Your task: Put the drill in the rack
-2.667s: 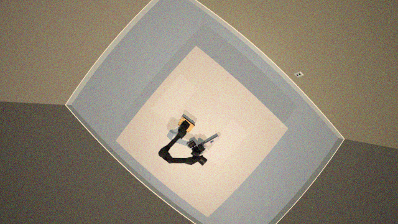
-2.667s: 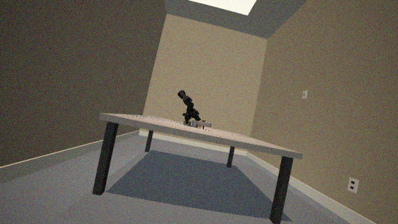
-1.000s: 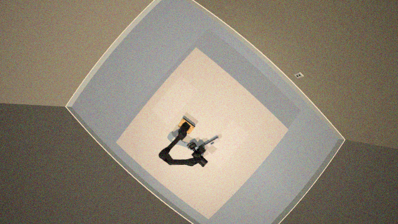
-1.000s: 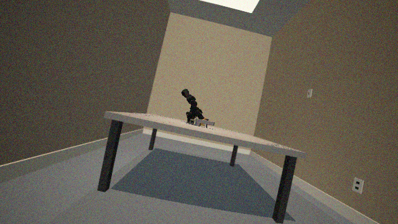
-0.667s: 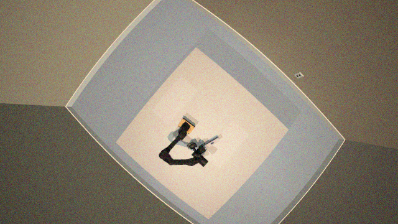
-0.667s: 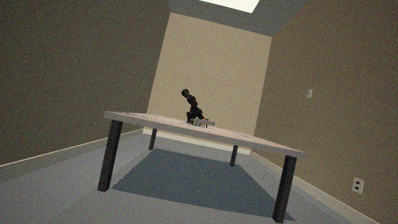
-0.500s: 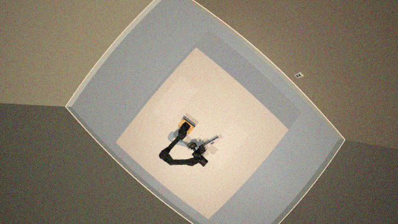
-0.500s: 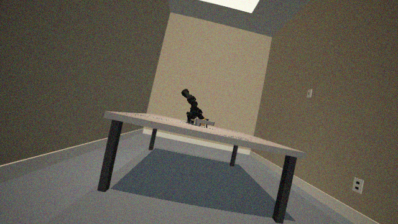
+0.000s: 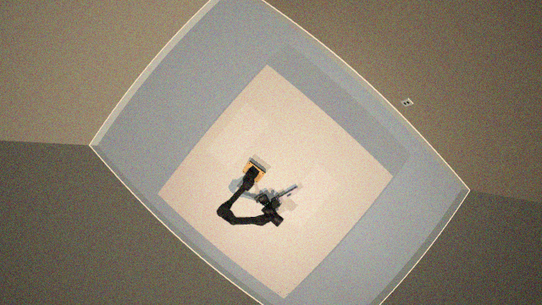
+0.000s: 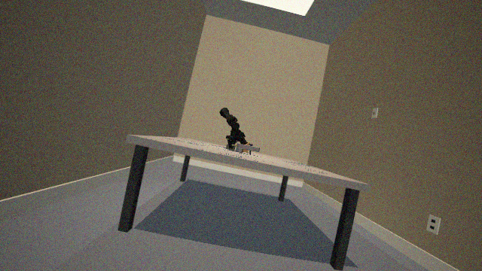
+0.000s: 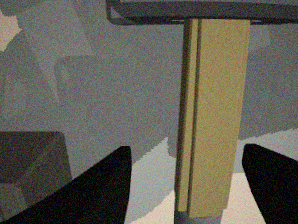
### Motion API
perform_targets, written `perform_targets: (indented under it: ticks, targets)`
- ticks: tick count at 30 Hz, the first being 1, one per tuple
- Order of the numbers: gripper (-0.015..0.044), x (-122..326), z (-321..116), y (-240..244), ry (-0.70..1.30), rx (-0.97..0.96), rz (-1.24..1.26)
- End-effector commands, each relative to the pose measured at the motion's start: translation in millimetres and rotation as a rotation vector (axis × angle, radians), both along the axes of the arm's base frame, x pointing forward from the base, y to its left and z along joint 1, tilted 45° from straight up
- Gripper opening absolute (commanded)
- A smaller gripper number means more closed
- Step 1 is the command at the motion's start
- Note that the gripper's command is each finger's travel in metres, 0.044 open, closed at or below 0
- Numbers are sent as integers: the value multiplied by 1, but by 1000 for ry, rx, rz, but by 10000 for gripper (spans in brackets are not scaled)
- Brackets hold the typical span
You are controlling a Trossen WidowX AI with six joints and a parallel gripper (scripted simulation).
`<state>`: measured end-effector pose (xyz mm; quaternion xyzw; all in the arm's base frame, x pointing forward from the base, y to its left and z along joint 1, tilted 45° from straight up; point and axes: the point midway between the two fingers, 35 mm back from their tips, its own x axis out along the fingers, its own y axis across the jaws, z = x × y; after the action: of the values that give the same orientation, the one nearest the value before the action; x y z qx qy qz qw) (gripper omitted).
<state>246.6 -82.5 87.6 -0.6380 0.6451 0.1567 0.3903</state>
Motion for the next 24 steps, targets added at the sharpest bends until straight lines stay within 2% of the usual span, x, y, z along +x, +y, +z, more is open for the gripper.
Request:
perform_targets:
  ticks: [1,5,11,24]
  targets:
    - [151,0,0,0,-1,0,0]
    - [46,0,0,0,-1,0,0]
    - [6,0,0,0,-1,0,0]
    - [0,-1,2,2,4,8,-2]
